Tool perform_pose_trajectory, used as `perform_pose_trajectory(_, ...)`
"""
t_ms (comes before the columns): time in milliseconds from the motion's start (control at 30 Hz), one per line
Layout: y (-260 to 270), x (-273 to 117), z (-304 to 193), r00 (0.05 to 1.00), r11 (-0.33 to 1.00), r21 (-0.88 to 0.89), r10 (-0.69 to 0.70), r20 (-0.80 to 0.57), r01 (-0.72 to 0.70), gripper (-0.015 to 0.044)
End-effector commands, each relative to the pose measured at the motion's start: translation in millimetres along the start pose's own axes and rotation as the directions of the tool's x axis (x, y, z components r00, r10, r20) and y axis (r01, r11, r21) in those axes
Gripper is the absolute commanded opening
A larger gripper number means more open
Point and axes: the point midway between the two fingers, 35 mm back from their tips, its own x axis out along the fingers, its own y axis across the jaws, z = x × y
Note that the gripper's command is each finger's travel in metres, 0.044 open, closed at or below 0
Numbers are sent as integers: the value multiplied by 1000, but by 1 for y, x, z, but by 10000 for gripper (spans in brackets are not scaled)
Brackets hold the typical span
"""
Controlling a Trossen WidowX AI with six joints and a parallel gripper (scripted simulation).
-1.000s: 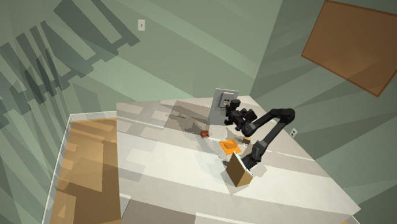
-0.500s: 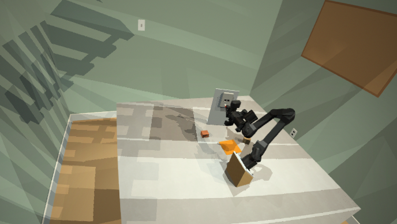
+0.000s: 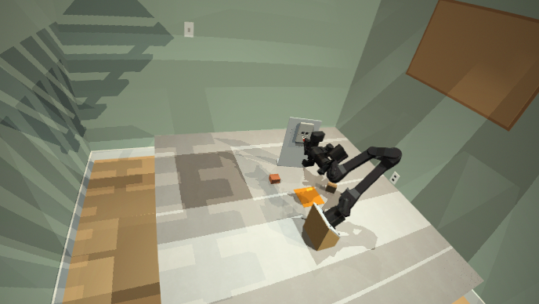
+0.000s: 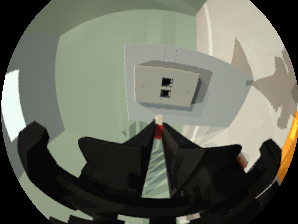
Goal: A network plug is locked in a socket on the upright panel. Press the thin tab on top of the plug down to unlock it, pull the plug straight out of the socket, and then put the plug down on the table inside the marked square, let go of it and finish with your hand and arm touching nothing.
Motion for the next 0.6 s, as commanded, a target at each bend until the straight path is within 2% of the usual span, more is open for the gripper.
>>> perform_pose_trajectory(0,11,-3,3,1000,1000,0,2,9,-2,0)
perform_pose_trajectory(567,45,-19,3,1000,1000,8,-2,10,2,0)
